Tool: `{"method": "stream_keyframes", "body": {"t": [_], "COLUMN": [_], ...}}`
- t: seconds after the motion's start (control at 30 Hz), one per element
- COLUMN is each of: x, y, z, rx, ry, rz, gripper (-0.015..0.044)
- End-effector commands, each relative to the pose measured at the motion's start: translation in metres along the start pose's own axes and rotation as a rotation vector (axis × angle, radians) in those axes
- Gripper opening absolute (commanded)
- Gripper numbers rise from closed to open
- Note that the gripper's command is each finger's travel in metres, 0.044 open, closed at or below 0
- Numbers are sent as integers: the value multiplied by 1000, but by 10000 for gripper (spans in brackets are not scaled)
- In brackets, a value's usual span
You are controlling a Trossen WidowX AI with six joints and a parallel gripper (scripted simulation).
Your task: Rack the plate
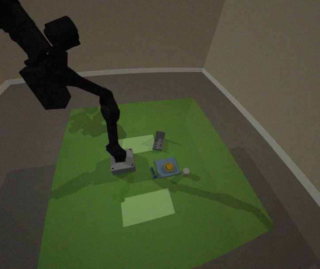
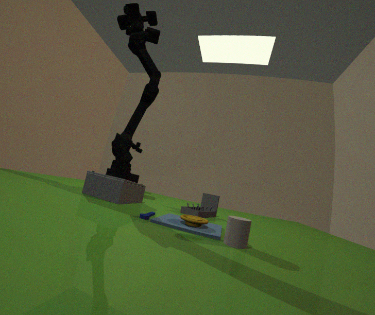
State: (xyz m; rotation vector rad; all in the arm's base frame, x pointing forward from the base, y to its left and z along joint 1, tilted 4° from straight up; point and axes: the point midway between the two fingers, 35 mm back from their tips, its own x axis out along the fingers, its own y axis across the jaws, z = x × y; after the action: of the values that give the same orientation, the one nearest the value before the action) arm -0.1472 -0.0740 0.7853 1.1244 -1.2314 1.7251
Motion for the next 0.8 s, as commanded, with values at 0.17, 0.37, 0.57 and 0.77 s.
{"method": "stream_keyframes", "body": {"t": [0.17, 0.37, 0.57, 0.77], "x": [-3, -14, -33, -58], "y": [14, 38, 63, 84], "z": [15, 49, 90, 135], "rx": [58, 173, 287, 400], "ry": [-46, -143, -244, -341], "rz": [46, 140, 251, 370], "gripper": [400, 400, 400, 400]}}
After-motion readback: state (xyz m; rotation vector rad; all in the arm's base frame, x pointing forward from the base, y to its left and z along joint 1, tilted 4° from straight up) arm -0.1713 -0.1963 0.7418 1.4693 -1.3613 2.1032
